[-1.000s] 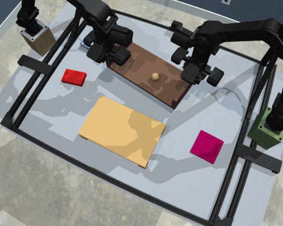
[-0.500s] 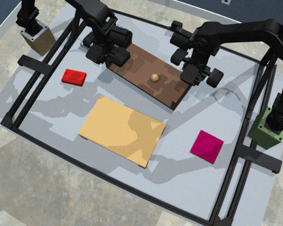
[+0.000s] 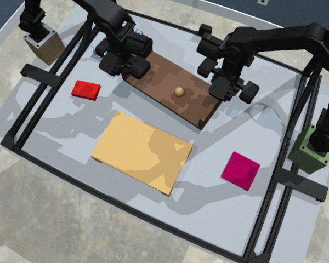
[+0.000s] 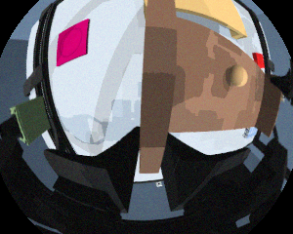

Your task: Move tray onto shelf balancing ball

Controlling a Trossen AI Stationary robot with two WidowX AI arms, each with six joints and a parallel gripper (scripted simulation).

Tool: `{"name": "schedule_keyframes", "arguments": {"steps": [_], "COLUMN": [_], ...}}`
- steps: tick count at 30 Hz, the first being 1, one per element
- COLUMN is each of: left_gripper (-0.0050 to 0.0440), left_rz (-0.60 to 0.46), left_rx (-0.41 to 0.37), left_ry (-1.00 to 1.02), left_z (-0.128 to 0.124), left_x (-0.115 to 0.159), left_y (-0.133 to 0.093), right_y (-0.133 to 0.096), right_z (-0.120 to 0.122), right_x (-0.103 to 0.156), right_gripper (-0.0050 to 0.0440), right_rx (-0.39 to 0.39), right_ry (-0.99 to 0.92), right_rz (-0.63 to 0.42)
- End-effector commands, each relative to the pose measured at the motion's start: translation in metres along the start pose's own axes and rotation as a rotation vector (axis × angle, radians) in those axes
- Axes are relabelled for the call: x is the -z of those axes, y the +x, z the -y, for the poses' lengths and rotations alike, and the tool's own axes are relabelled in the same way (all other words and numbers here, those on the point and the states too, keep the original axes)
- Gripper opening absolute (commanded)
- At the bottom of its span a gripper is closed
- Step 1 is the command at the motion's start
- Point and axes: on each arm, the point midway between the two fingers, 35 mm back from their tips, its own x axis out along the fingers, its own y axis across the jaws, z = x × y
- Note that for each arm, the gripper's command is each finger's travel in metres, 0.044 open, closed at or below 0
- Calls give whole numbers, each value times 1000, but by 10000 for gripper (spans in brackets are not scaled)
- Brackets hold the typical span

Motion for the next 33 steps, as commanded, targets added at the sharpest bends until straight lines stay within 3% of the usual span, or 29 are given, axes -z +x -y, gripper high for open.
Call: {"name": "schedule_keyframes", "arguments": {"steps": [1, 11, 16, 28, 33], "left_gripper": [20, 20, 20, 20, 20], "left_rz": [8, -30, 23, -31, 22], "left_rx": [3, 8, 0, 8, -1], "left_ry": [0, 0, 0, 0, 0], "left_z": [0, -1, -1, -2, -2], "left_x": [-2, -5, -6, -11, -12], "left_y": [-1, -2, 0, -2, 0], "right_y": [-3, -1, -3, -1, -3], "right_z": [0, -1, -1, -2, -2], "right_x": [-2, -5, -6, -11, -12], "right_gripper": [20, 20, 20, 20, 20], "right_rx": [-1, 4, -4, 4, -5], "right_ry": [0, 0, 0, 0, 0], "right_rz": [5, -33, 19, -34, 19]}}
